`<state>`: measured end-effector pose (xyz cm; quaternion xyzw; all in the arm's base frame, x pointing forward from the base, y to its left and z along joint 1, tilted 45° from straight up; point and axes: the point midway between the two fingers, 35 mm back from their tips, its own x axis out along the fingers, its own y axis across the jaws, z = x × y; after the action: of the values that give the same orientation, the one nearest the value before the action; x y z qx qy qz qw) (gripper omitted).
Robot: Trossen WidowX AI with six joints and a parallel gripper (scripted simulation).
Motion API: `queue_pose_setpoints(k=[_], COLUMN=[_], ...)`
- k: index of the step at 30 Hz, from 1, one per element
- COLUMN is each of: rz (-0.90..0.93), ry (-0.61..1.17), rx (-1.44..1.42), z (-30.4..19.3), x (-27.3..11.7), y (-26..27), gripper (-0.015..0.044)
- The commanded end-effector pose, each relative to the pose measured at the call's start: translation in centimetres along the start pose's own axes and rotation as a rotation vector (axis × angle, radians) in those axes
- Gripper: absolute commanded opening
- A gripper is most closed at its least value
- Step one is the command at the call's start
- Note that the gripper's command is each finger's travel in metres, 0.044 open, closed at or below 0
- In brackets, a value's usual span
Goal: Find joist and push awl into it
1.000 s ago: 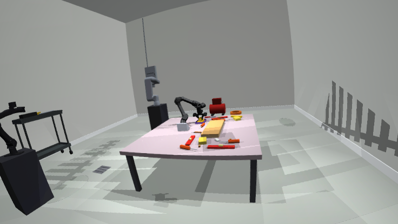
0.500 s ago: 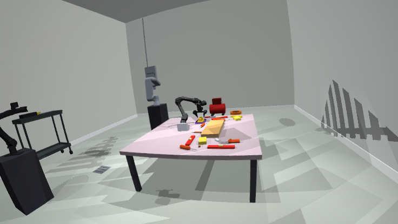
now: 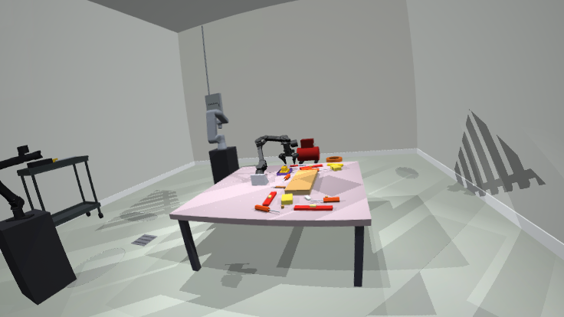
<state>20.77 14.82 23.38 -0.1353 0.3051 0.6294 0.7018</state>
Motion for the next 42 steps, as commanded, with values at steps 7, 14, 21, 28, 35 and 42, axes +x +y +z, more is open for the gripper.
queue_pose_setpoints(k=[7,14,21,28,35,42], rz=[-0.116,-0.123,-0.065,-0.062,-0.063,-0.063], ry=[0.105,0.173,0.202,0.202,0.202,0.202], rx=[0.595,1.016,1.400,1.410,1.409,1.409], z=[-12.1,-23.8,-34.7,-35.0,-35.4,-35.5], x=[-0.7,-1.5,-1.1,-1.1,-1.2,-0.6], y=[-11.6,-14.6,-13.0,-12.9,-13.6,-13.7], gripper=[0.0440,0.0440,0.0440,0.0440,0.0440,0.0440])
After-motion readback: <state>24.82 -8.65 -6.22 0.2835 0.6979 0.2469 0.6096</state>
